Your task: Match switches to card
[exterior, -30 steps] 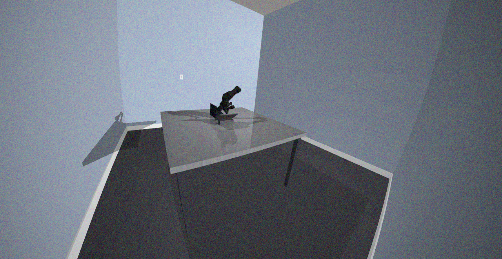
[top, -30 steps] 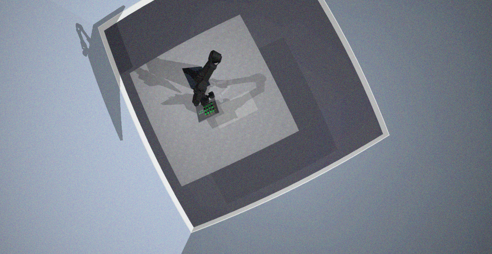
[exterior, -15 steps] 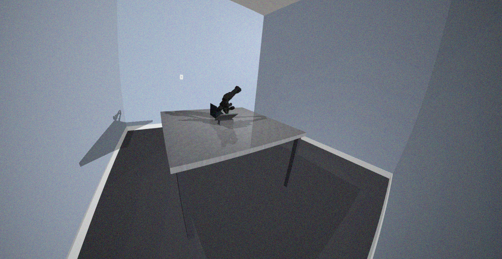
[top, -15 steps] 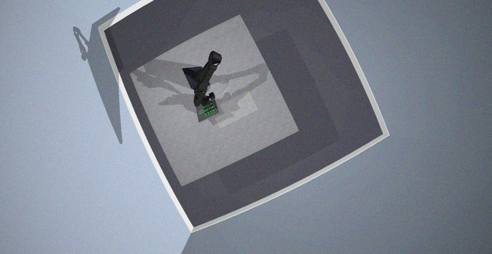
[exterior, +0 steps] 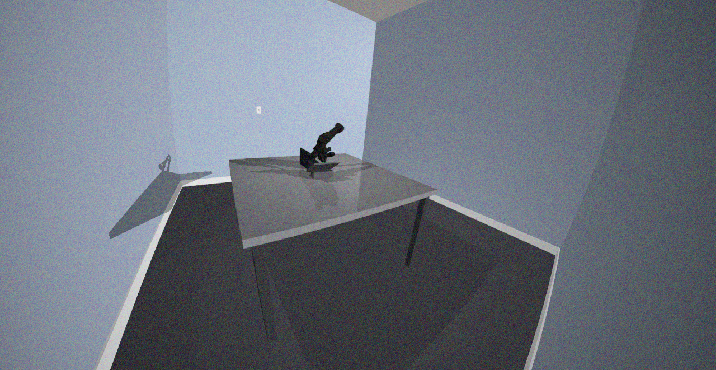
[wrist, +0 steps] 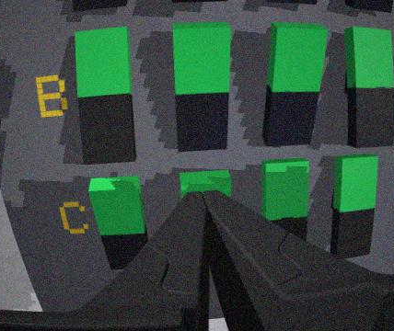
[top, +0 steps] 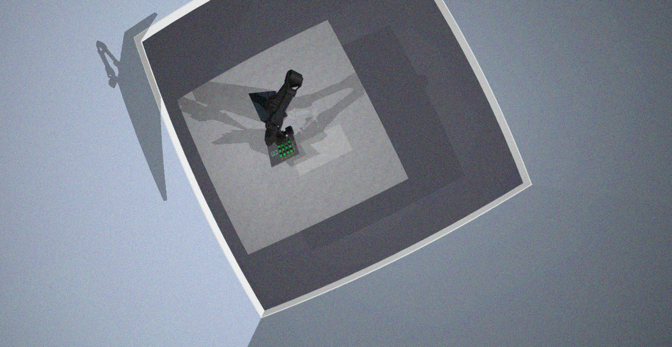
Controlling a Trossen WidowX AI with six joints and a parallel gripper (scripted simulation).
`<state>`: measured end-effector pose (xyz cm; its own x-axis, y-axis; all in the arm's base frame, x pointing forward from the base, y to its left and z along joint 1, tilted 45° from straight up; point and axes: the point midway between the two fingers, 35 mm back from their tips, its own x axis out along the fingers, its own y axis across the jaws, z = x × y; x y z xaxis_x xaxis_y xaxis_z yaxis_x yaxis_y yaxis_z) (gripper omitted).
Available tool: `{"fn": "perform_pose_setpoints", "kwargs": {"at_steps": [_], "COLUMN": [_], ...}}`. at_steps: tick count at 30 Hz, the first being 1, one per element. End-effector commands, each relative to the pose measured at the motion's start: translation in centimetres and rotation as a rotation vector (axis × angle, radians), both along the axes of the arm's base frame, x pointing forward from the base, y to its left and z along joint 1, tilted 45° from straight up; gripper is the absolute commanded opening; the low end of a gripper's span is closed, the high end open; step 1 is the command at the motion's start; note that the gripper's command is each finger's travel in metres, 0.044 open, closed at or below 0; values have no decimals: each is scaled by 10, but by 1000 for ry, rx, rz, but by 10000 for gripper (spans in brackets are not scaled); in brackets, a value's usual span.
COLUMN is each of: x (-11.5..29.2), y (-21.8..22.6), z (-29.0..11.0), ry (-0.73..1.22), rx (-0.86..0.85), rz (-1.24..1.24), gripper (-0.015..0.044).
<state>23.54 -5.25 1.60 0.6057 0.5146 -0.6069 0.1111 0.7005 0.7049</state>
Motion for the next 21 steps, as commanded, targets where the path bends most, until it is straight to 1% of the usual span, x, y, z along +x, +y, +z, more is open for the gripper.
{"fn": "perform_pose_setpoints", "kwargs": {"at_steps": [1,21], "x": [0,2], "y": [0,1], "z": [-1,-3], "ry": [5,5], "rx": [-4,-3], "rz": [-3,-3], "gripper": [0,0]}}
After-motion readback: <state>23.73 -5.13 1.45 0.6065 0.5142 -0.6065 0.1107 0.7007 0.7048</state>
